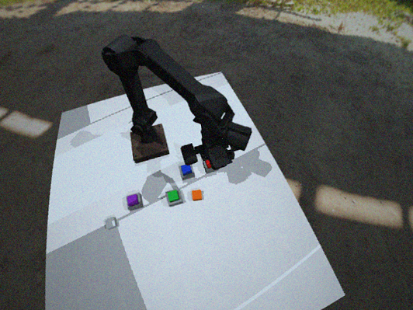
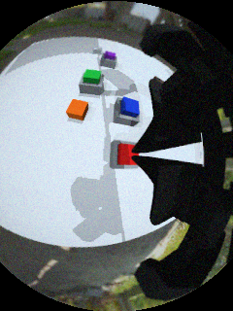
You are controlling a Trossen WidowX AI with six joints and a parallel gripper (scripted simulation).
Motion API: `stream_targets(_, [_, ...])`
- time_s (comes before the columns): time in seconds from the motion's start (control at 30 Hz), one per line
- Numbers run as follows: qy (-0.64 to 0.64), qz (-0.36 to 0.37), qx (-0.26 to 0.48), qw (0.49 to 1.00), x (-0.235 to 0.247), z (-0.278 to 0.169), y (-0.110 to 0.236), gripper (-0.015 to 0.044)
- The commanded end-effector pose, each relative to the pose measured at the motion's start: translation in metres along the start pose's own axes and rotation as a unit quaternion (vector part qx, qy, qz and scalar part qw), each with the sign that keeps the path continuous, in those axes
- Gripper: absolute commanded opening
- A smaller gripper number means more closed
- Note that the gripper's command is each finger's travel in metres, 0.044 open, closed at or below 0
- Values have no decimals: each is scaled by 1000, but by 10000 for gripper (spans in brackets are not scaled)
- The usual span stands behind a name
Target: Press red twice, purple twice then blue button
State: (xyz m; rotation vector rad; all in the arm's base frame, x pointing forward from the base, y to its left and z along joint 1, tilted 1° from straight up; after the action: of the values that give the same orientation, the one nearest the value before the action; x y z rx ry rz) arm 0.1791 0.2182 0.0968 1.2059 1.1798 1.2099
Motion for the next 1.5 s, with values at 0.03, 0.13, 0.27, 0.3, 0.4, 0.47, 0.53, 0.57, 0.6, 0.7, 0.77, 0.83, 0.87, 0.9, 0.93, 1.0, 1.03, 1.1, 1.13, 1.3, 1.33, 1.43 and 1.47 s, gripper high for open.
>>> stream_targets(0.03, [-2, -2, 3, 1000, -1, -1, -10, 20])
stream_targets(0.13, [-2, -2, 3, 1000, -1, -1, -15, 20])
stream_targets(0.27, [-2, -2, 3, 1000, -1, -1, -21, 20])
stream_targets(0.3, [-2, -2, 3, 1000, -1, -1, -22, 20])
stream_targets(0.4, [-2, -2, 3, 1000, -1, -1, -23, 20])
stream_targets(0.47, [-2, -2, 3, 1000, -1, -1, -23, 20])
stream_targets(0.53, [-2, -2, 3, 1000, -1, -1, -23, 20])
stream_targets(0.57, [-2, -2, 3, 1000, -1, -1, -23, 20])
stream_targets(0.6, [-2, -2, 3, 1000, -1, -1, -23, 20])
stream_targets(0.7, [-2, -2, 3, 1000, -1, -1, -23, 20])
stream_targets(0.77, [-2, -2, 3, 1000, -1, -1, -23, 20])
stream_targets(0.83, [-2, -2, 3, 1000, -1, -1, -23, 20])
stream_targets(0.87, [-2, -2, 3, 1000, -1, -1, -23, 20])
stream_targets(0.9, [-2, -2, 3, 1000, -1, -1, -23, 20])
stream_targets(0.93, [-2, -2, 3, 1000, -1, -1, -23, 20])
stream_targets(1.0, [-2, -2, 3, 1000, -1, -1, -23, 20])
stream_targets(1.03, [0, -2, 1, 1000, -1, -1, -20, 20])
stream_targets(1.1, [-1, -2, 3, 1000, 0, -1, 0, 20])
stream_targets(1.13, [-2, -2, 3, 1000, -1, -1, 8, 20])
stream_targets(1.3, [-2, -2, 3, 1000, -1, -1, 13, 20])
stream_targets(1.33, [-2, -2, 3, 1000, 0, 0, 20, 20])
stream_targets(1.43, [-2, -2, 3, 1000, 0, 0, 62, 20])
stream_targets(1.47, [-2, -2, 3, 1000, 0, 0, 69, 20])
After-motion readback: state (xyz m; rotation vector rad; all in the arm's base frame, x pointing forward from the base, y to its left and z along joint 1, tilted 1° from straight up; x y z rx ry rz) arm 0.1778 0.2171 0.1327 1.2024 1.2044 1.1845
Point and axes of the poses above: the point midway between the two fingers, 35 mm back from their tips, its own y axis back along the fingers, its own x axis across the jaws, z = x × y, the point moved 4 cm from there along y, back along the fingers, and after that the axes turned 6 degrees about -y, right-handed, at the moved point
